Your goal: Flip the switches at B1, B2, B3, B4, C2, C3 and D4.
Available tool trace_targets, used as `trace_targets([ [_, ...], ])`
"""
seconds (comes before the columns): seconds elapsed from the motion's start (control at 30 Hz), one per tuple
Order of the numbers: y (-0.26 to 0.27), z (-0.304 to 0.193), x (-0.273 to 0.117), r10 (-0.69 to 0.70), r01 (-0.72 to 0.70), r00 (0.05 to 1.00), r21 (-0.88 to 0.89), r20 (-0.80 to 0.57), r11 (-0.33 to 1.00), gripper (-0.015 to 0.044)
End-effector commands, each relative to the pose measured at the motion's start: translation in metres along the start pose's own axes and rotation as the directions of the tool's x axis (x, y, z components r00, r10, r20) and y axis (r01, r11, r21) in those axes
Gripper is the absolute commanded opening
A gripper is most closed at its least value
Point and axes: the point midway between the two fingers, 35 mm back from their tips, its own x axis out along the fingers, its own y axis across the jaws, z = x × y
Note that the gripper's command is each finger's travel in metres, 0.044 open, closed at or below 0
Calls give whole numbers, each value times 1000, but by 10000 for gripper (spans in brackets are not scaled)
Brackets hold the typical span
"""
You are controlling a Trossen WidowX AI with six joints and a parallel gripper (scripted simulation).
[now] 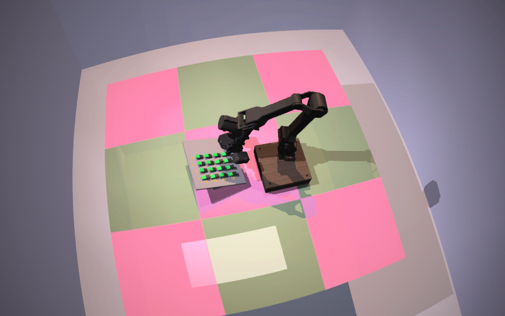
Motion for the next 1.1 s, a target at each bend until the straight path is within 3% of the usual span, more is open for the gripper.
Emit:
trace_targets([
  [0.0,0,-1,2,1,-1,1000,4,-3,1000,0],
  [0.33,0,-1,3,1,-1,1000,4,-3,1000,0],
  [0.53,0,3,-60,0,0,1000,4,-29,1000,0],
  [0.77,1,4,-63,0,0,1000,2,-31,1000,0],
  [1.07,48,72,-68,5,-5,1000,6,-25,1000,0],
])
